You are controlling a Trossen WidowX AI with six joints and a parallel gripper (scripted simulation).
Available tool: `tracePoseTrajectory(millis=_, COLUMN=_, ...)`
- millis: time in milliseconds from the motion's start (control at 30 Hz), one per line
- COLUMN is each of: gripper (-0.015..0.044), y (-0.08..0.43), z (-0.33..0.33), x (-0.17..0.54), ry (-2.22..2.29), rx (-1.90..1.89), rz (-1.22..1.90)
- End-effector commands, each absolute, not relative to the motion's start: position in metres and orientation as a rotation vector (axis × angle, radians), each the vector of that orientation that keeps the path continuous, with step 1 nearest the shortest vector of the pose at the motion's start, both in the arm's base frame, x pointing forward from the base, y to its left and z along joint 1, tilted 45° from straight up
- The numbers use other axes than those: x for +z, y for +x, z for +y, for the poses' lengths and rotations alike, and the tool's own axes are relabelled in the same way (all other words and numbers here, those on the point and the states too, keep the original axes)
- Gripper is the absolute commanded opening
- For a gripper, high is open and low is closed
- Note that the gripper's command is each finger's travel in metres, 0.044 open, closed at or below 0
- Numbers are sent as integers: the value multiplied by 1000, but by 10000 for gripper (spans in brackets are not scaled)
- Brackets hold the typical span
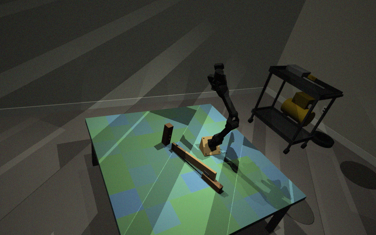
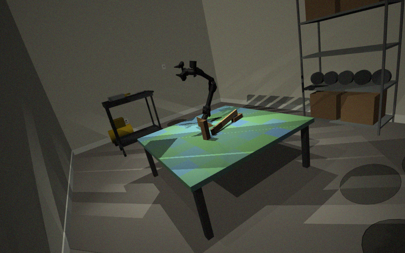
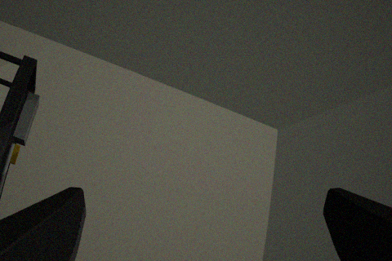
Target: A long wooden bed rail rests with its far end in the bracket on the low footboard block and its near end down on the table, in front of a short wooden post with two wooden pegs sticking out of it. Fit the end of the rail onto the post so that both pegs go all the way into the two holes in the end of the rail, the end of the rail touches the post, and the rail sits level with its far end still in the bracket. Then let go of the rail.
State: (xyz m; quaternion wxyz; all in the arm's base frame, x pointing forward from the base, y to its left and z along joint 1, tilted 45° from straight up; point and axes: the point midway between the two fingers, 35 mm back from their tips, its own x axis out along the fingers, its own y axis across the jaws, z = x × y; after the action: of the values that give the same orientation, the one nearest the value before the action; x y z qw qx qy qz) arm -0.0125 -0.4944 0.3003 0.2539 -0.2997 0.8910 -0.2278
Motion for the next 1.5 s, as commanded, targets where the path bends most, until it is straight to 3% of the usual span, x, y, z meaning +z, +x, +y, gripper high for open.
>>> tracePoseTrajectory(millis=0, gripper=426, y=-12, z=-495, x=300, ry=-817, rx=-615, rz=2419)
tracePoseTrajectory(millis=167, gripper=440, y=16, z=-496, x=278, ry=-905, rx=-465, rz=2349)
tracePoseTrajectory(millis=633, gripper=440, y=161, z=-443, x=166, ry=-1230, rx=288, rz=1863)
tracePoseTrajectory(millis=1033, gripper=440, y=252, z=-324, x=84, ry=-1300, rx=866, rz=1317)
tracePoseTrajectory(millis=1467, gripper=440, y=297, z=-170, x=47, ry=-1204, rx=1300, rz=757)
